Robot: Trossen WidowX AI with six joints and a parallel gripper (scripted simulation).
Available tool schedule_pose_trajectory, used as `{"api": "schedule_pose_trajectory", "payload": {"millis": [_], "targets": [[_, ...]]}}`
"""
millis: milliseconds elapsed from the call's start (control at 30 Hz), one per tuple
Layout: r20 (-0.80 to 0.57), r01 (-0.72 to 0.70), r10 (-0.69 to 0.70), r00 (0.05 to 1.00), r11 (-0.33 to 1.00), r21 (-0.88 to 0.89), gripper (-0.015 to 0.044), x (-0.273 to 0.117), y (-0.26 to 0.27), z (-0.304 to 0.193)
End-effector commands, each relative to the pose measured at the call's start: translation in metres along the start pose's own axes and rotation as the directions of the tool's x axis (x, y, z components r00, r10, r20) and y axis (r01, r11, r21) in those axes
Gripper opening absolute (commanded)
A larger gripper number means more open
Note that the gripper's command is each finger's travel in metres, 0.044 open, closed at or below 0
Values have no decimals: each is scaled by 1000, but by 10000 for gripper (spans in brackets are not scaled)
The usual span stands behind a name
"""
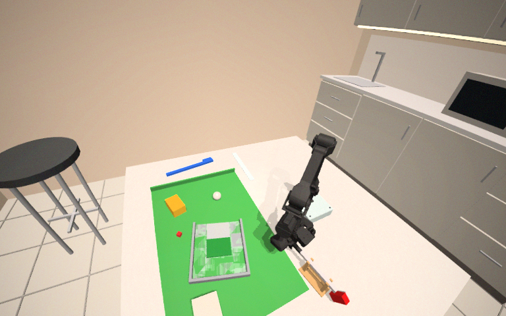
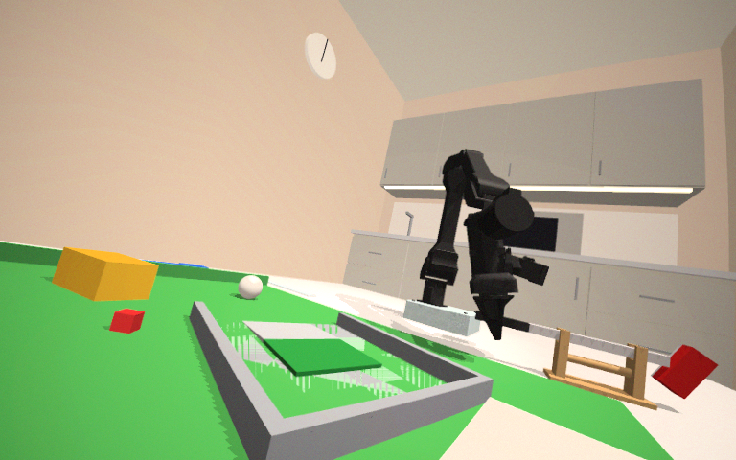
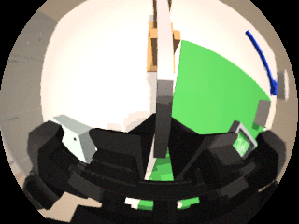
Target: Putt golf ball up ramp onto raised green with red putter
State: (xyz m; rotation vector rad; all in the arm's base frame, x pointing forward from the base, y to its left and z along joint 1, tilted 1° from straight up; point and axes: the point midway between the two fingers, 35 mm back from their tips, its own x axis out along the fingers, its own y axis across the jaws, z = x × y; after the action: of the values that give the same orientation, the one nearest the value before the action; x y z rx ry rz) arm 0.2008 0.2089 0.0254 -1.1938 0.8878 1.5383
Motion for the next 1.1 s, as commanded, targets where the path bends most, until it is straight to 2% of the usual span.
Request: {"api": "schedule_pose_trajectory", "payload": {"millis": [0,400,500,533,1067], "targets": [[11,15,-15,1000,1000,-5,0,-19,-5,8],[11,15,-15,1000,1000,-5,0,-88,-1,24],[11,15,-14,1000,1000,-5,0,-92,-1,25],[3,10,-10,1000,1000,1,0,-83,-3,22],[-58,90,-73,996,923,375,0,-108,-33,-52]]}}
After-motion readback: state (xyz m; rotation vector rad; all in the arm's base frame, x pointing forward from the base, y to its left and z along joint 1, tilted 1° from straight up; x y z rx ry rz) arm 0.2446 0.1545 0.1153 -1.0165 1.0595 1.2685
